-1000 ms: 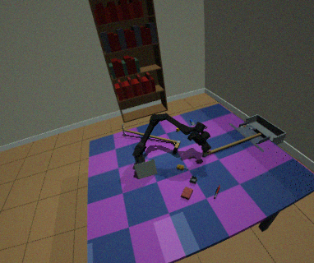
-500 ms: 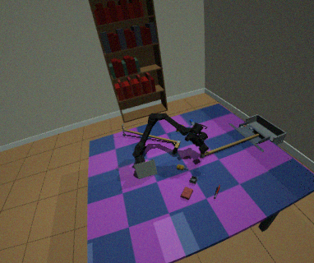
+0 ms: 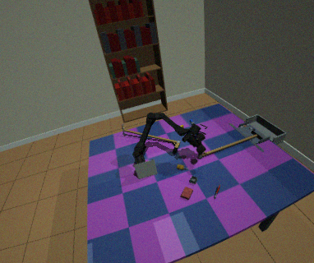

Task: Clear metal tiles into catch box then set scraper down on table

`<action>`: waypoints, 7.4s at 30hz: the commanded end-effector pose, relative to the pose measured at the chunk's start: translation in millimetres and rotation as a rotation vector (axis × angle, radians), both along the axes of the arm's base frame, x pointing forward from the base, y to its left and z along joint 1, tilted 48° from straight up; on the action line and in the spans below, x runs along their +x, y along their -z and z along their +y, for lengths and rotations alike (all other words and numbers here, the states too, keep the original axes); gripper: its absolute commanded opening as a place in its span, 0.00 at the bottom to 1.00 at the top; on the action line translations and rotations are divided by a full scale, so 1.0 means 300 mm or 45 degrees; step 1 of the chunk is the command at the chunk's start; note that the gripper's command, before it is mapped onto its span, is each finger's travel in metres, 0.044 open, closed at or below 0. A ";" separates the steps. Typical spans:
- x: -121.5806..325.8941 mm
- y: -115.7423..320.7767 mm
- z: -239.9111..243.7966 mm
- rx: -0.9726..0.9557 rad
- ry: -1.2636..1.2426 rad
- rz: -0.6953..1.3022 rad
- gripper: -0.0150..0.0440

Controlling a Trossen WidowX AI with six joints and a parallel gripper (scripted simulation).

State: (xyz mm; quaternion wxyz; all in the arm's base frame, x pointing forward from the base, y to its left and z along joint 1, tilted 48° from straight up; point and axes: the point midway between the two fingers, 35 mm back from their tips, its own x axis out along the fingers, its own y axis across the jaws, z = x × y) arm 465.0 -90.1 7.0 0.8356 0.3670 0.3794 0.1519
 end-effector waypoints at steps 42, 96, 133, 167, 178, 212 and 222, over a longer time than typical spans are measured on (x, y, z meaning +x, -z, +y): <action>-0.234 0.011 -0.006 -0.008 0.021 -0.012 0.25; -0.432 0.004 0.031 0.000 0.024 0.004 1.00; -0.538 -0.252 -0.302 0.019 0.344 -0.248 1.00; -0.802 -0.654 -0.647 -0.003 0.663 -0.699 1.00; -0.808 -0.659 -0.652 -0.005 0.664 -0.704 1.00; -0.717 -0.558 -0.614 0.082 0.702 -0.574 1.00; -0.628 -0.446 -0.522 0.086 0.609 -0.461 1.00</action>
